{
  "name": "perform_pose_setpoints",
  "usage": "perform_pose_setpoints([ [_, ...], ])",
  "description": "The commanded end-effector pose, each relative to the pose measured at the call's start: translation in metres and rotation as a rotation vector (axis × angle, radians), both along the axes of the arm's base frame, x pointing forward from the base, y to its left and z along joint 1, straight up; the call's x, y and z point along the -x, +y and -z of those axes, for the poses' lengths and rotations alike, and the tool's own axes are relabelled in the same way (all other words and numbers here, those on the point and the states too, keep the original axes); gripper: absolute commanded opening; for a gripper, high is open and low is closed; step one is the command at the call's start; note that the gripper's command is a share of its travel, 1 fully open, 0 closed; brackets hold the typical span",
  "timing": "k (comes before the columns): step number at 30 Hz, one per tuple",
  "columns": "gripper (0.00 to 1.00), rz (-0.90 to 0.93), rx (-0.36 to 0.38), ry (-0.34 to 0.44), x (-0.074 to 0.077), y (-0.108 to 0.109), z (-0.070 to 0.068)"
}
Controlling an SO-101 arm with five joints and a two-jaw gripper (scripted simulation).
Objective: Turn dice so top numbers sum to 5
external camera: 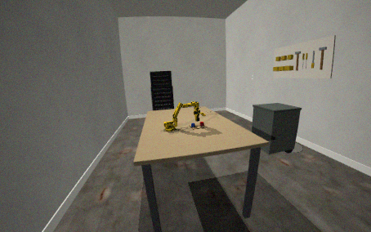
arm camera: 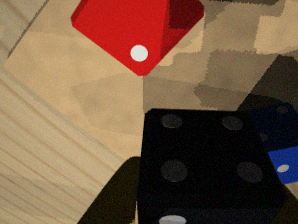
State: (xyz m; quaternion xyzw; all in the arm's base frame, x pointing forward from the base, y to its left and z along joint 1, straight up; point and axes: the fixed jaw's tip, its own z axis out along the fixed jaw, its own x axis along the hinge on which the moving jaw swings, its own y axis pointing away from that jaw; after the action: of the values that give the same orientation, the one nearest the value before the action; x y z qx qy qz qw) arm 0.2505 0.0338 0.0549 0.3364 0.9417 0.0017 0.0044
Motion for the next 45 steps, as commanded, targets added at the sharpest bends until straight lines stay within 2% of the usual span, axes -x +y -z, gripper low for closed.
perform_pose_setpoints([
  [1,0.0,0.033,-0.006,-0.058,-0.007,-0.0087,-0.0127],
  [45,0.0,0.047,-0.005,-0.059,-0.0075,-0.0146,-0.0126],
])
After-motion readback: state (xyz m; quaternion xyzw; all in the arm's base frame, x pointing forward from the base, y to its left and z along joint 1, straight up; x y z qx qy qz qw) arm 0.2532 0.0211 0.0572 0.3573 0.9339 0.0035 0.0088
